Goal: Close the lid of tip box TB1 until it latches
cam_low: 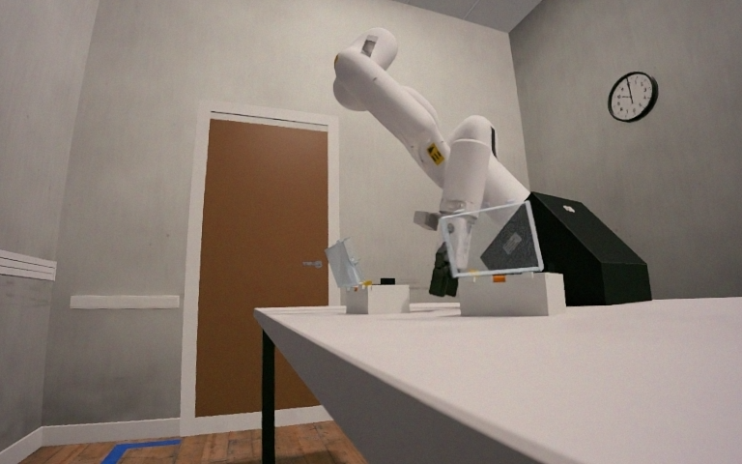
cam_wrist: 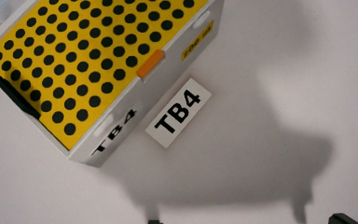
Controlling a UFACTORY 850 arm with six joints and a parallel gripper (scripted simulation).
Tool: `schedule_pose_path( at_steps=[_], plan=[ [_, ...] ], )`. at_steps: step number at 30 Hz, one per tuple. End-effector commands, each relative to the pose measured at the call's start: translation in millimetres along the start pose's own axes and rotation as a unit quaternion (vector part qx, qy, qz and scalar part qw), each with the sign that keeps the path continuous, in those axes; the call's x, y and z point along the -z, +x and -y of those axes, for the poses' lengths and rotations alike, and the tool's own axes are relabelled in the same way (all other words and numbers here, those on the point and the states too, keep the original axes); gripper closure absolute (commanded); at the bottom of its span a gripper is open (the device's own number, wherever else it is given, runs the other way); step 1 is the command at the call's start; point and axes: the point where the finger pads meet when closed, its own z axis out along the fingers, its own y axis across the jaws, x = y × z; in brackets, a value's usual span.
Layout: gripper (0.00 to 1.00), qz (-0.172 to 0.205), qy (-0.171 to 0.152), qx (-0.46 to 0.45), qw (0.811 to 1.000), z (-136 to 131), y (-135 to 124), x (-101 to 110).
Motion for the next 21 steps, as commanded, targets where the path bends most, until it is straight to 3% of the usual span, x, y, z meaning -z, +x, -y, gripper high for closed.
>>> schedule_pose_path(
  at_steps=[1, 4, 19, 21],
  plan=[
    [0.0, 0.0, 0.0, 0.0, 1.0, 0, 3, 10],
    [0.0, 0.0, 0.0, 0.0, 1.0, 0, 4, 15],
    [0.0, 0.0, 0.001, 0.0, 1.0, 0, 23, 87],
    [0.0, 0.0, 0.001, 0.0, 1.0, 0, 23, 87]
  ],
)
